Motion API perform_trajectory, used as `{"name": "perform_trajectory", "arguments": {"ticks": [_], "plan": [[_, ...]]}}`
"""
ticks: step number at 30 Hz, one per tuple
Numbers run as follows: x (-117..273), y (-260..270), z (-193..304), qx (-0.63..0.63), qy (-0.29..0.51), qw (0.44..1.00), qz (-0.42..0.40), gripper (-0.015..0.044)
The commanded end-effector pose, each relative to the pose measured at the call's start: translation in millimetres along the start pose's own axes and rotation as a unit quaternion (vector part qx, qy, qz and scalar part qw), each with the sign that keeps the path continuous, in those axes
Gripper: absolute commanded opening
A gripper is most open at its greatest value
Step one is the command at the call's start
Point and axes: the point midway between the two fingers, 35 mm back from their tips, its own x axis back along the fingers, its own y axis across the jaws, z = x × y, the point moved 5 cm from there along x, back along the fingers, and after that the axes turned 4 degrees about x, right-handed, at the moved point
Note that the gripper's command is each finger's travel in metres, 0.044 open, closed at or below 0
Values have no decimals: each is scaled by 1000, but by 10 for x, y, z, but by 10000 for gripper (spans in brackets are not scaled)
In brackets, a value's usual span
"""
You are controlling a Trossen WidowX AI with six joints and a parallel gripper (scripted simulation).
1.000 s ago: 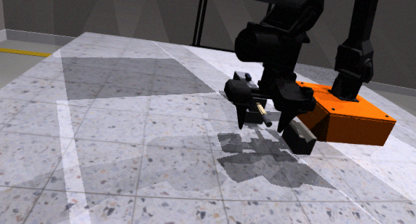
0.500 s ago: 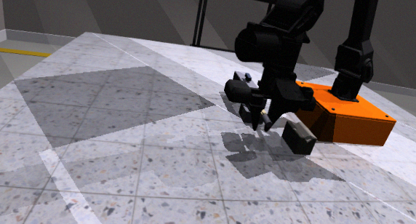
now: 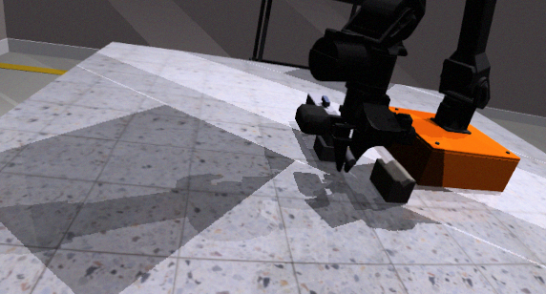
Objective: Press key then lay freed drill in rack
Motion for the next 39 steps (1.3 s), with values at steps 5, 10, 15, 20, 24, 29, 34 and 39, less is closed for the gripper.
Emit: {"name": "perform_trajectory", "arguments": {"ticks": [5,10,15,20,24,29,34,39], "plan": [[20,22,0,3,0,1000,-1,0],[18,10,-38,3,0,1000,-1,0],[19,2,-84,3,0,1000,-1,0],[22,-6,-143,3,0,1000,-1,0],[25,-12,-203,3,-1,1000,-1,0],[26,-18,-282,3,-1,1000,-1,0],[27,-21,-341,3,-1,1000,-1,0],[27,-25,-420,3,-2,1000,-1,0]]}}
